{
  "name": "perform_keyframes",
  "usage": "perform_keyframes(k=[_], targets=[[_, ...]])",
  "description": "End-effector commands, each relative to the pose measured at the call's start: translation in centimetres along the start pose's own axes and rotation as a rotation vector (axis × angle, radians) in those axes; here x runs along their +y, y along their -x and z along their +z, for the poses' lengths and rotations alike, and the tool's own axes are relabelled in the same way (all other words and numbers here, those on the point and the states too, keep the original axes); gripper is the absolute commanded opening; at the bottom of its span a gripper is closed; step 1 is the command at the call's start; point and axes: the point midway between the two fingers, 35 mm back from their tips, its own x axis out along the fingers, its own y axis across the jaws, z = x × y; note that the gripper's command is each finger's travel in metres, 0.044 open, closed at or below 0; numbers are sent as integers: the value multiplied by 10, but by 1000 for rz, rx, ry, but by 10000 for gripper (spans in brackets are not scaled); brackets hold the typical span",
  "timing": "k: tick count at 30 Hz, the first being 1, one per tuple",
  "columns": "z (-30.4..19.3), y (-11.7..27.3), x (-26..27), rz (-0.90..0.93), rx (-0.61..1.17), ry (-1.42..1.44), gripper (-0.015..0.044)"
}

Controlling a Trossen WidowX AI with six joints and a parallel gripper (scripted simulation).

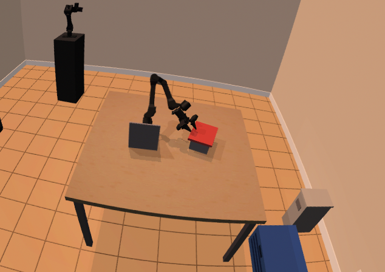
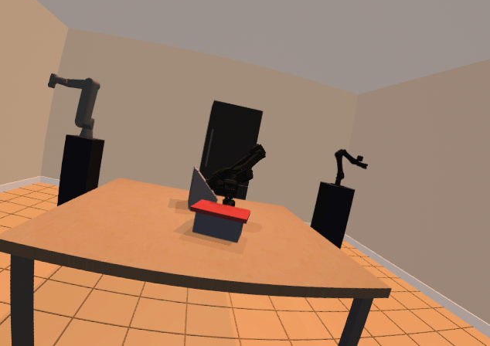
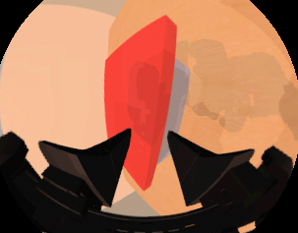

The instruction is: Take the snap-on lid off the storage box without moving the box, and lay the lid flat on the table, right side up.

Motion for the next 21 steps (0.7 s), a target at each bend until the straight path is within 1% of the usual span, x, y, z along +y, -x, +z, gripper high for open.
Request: perform_keyframes(k=[1,11,15,21], targets=[[0,-2,0,4,-1,-5,176],[0,-2,0,4,-1,-5,109],[0,-2,0,4,-1,-5,4],[0,-1,1,3,-1,-1,0]])
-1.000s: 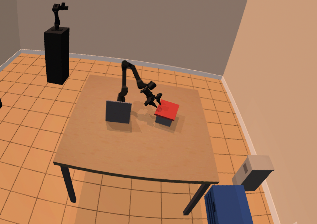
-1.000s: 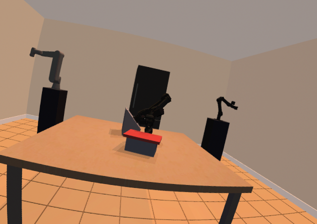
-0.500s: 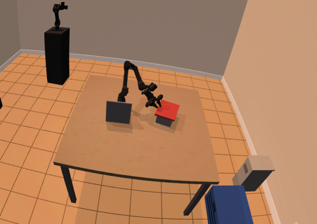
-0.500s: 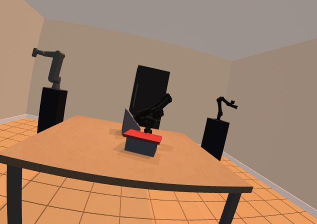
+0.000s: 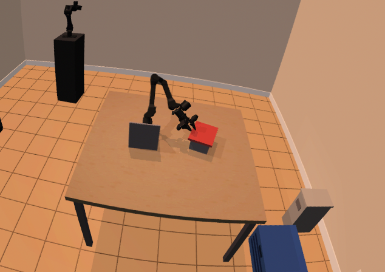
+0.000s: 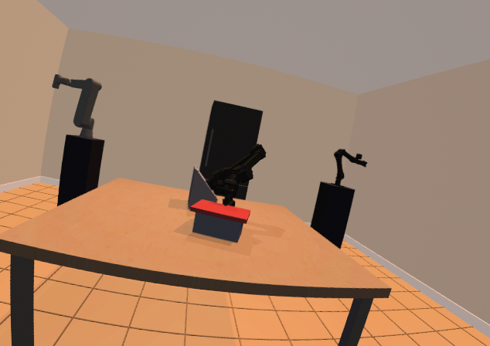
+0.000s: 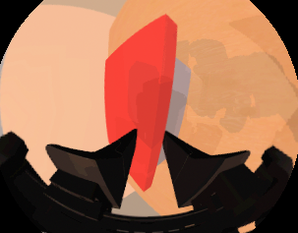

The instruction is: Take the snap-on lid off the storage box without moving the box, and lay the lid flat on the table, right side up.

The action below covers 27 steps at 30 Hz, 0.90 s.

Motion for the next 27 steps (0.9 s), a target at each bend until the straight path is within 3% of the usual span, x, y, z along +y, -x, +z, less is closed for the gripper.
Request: perform_keyframes(k=[1,27], targets=[[0,1,1,0,0,0,0],[0,5,4,0,0,0,0]])
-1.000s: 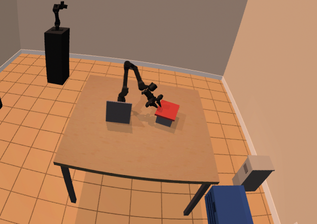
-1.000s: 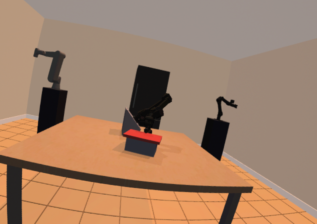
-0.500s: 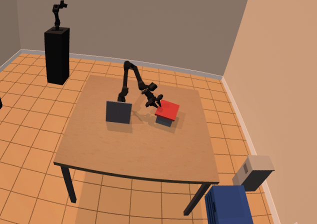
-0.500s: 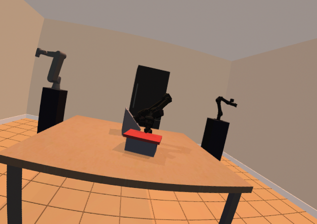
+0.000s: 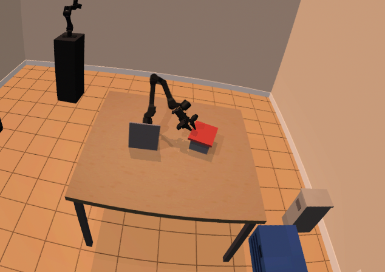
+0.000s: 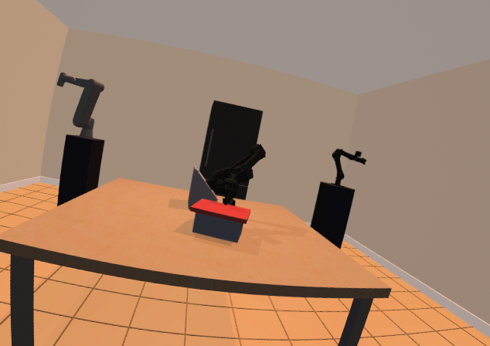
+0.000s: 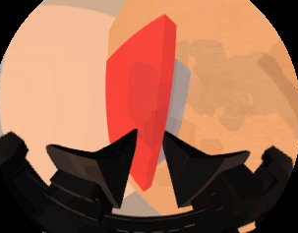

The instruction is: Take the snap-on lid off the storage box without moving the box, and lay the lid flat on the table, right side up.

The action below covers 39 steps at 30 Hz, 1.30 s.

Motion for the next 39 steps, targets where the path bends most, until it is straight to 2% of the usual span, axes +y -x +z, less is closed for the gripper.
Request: perform_keyframes(k=[1,39], targets=[[0,2,2,4,0,4,0],[0,7,8,4,0,4,0]])
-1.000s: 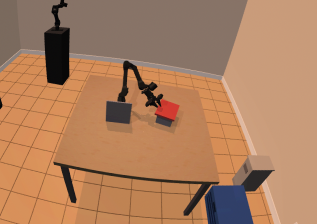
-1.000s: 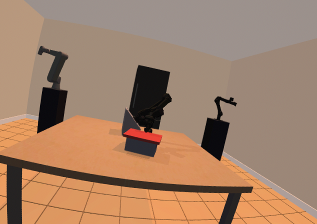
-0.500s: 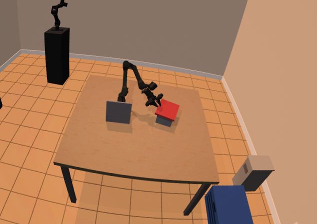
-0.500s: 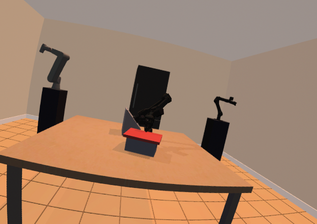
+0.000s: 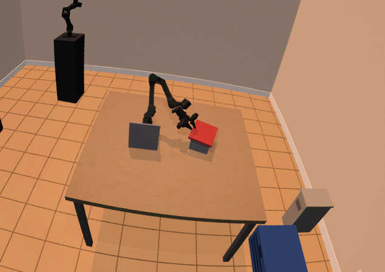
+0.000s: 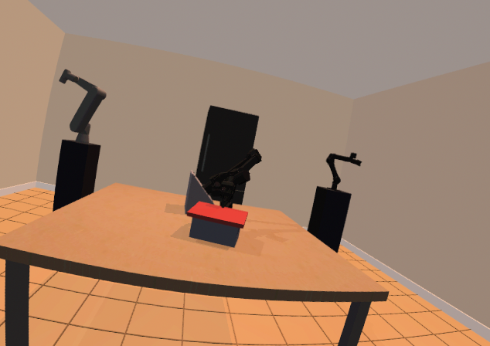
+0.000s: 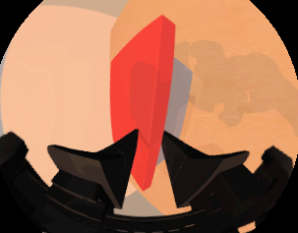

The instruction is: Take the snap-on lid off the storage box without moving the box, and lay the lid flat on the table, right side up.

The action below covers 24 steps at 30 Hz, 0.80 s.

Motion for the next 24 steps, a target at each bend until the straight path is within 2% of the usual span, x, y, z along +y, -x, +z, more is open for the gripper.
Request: perform_keyframes(k=[1,24], targets=[[0,0,1,-1,0,5,0],[0,0,2,0,0,0,0]])
